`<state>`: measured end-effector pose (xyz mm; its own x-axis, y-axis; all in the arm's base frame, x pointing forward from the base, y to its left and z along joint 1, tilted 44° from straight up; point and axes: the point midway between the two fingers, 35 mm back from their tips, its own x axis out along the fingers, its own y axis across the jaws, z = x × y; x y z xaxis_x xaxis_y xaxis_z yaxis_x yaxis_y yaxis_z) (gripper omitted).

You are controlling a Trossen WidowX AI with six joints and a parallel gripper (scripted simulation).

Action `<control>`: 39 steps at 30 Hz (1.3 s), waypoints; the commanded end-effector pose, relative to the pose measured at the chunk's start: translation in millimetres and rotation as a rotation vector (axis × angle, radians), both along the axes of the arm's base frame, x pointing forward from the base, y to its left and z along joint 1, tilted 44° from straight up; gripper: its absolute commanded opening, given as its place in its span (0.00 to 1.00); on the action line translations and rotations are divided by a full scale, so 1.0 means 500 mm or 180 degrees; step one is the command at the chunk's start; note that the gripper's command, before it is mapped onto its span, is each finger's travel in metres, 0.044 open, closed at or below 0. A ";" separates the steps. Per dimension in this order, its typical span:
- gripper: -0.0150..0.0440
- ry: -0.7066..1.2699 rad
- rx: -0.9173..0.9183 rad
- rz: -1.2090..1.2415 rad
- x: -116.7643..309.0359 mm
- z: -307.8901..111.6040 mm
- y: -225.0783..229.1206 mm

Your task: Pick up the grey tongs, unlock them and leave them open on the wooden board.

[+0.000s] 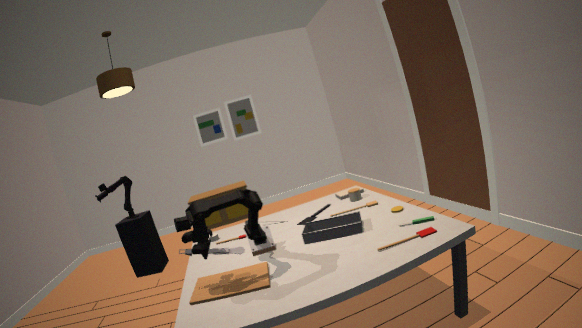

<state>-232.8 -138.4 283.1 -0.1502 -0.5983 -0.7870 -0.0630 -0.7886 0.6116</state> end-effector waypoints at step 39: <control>0.00 -0.0385 -0.0438 0.0219 -0.027 -0.021 -0.044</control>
<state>-245.7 -157.6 276.4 -0.0145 -0.7112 -0.7029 -0.0917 -0.6990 0.7092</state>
